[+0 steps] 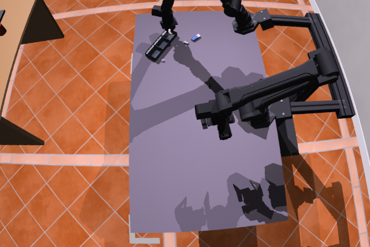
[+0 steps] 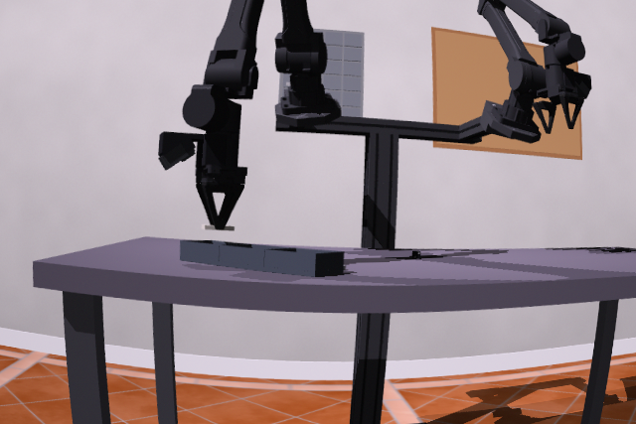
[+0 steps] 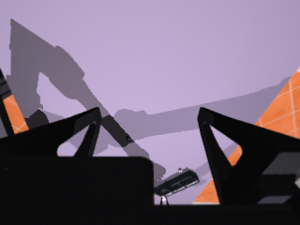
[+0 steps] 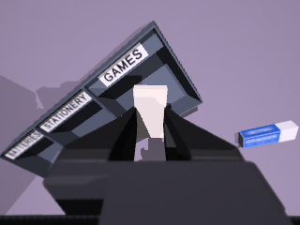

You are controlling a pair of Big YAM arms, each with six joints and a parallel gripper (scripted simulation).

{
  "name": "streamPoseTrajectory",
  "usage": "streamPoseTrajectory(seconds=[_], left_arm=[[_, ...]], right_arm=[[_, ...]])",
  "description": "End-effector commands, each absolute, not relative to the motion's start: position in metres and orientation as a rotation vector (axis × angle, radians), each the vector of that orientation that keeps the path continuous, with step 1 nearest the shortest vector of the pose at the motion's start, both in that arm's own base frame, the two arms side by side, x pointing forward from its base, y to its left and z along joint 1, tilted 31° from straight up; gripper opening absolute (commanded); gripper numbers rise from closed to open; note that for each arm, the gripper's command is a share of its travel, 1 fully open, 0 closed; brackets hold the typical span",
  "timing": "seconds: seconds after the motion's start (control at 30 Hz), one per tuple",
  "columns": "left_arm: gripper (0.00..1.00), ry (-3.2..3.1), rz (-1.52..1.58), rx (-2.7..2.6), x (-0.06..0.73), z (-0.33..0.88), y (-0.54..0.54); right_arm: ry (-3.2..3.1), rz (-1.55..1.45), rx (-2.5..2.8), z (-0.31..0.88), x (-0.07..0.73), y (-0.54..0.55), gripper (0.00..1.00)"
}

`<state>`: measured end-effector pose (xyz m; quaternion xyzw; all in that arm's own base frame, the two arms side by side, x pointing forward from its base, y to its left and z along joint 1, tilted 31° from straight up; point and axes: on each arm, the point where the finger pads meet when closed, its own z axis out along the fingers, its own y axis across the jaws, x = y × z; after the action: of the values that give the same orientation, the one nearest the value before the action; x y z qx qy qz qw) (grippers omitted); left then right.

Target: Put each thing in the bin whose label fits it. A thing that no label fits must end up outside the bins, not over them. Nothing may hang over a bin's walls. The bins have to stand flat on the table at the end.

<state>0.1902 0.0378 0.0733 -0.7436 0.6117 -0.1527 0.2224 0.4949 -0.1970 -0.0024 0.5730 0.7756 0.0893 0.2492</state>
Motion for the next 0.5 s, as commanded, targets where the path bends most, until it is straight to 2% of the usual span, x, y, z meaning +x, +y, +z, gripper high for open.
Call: streamPoseTrajectory(seconds=[0.0,0.47], left_arm=[[1.00,1.677,-0.417,-2.078,0.1866,0.0717,0.0386],[1.00,1.677,-0.417,-2.078,0.1866,0.0717,0.0386]], right_arm=[[1.991,0.300,1.726,-0.0102,0.4941,-0.1953,0.20],[1.710,0.405,2.036,-0.0076,0.4941,-0.1982,0.20]])
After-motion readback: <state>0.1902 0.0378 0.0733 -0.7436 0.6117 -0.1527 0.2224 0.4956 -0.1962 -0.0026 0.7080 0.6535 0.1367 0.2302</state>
